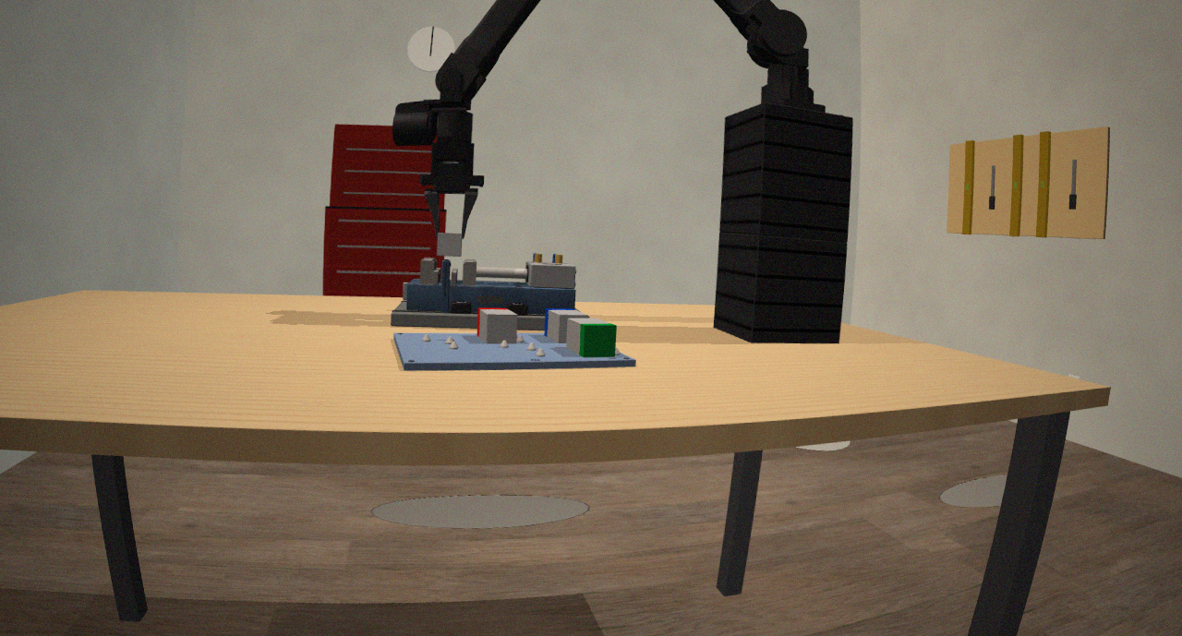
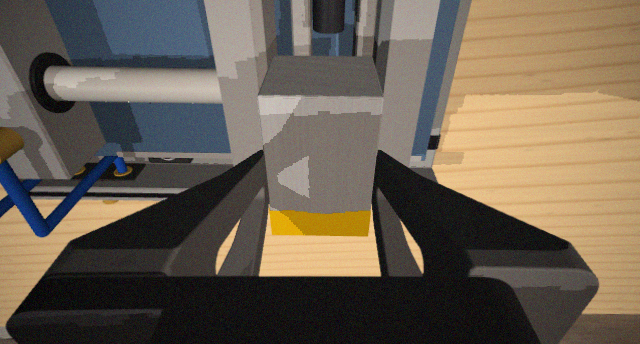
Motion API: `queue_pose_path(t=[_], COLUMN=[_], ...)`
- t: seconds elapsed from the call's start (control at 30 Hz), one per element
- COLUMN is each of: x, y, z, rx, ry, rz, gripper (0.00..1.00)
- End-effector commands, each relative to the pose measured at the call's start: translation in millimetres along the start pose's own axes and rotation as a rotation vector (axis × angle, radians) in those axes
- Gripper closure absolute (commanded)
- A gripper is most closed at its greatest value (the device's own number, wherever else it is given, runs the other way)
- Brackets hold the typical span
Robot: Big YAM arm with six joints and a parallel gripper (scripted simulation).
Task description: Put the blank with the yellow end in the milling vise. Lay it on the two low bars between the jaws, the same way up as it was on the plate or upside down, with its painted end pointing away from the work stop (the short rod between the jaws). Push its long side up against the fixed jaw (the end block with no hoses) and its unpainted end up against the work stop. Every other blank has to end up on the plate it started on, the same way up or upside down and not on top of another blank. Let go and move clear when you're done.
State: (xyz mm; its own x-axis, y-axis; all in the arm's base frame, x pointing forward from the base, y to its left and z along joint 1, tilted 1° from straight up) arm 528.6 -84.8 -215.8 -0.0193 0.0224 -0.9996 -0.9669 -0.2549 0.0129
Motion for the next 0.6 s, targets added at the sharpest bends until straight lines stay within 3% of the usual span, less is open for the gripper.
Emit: queue_pose_path(t=[0.0,0.57], x=[-12.5,-12.7], y=[-32.4,-33.0], z=[-7.1,-6.4], rx=[-0.015,-0.016], ry=[0.026,0.027], rz=[-0.066,-0.066], gripper=[1.00,1.00])
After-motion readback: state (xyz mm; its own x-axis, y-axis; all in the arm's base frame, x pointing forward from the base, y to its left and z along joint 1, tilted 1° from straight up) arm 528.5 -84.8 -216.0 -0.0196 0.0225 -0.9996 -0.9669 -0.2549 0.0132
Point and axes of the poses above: the point where the finger pads meet when closed, its own x axis out along the fingers, its own y axis across the jaws, z = x × y, the point moved 1 cm from there along -x, back along the fingers, and after that the axes turned 13 degrees about -x, right-handed, at the moved point
